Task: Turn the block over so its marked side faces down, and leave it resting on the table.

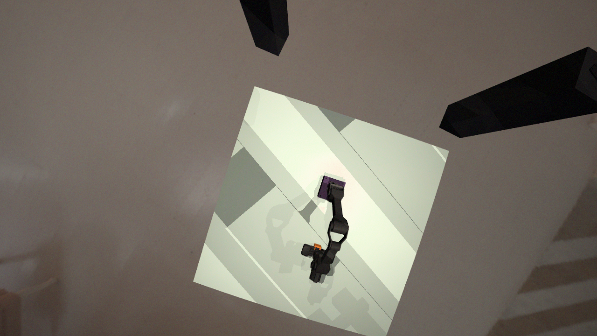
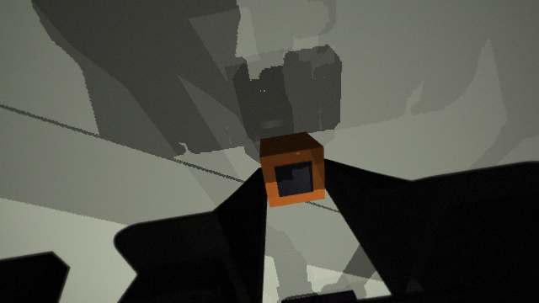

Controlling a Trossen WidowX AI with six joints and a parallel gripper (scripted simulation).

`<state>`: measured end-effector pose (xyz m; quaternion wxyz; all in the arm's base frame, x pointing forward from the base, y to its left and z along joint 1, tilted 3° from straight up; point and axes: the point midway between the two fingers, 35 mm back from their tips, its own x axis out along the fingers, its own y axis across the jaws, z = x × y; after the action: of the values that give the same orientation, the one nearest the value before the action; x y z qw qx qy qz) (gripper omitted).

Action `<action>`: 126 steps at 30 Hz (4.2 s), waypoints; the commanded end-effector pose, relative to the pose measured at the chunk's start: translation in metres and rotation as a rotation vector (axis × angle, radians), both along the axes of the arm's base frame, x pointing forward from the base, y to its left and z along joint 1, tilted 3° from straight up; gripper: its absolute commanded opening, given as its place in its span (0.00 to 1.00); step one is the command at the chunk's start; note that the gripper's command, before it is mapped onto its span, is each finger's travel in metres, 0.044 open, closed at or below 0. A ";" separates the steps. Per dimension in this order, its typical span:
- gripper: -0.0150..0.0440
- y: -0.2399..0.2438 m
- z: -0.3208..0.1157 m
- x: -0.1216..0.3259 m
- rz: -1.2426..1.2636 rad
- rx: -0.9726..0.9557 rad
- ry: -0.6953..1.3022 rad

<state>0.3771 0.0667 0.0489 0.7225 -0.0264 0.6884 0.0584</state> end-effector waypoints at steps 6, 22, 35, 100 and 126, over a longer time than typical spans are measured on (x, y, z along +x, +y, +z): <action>0.25 0.001 0.008 0.003 -0.003 0.010 -0.061; 0.25 0.001 0.000 0.004 -0.012 0.036 -0.296; 0.25 0.000 0.000 -0.001 -0.022 0.061 -0.486; 0.34 0.001 -0.028 -0.005 -0.048 0.132 -1.062; 1.00 0.001 -0.028 -0.005 -0.048 0.132 -1.062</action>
<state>0.3723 0.0684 0.0204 0.9724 0.0081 0.2236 0.0658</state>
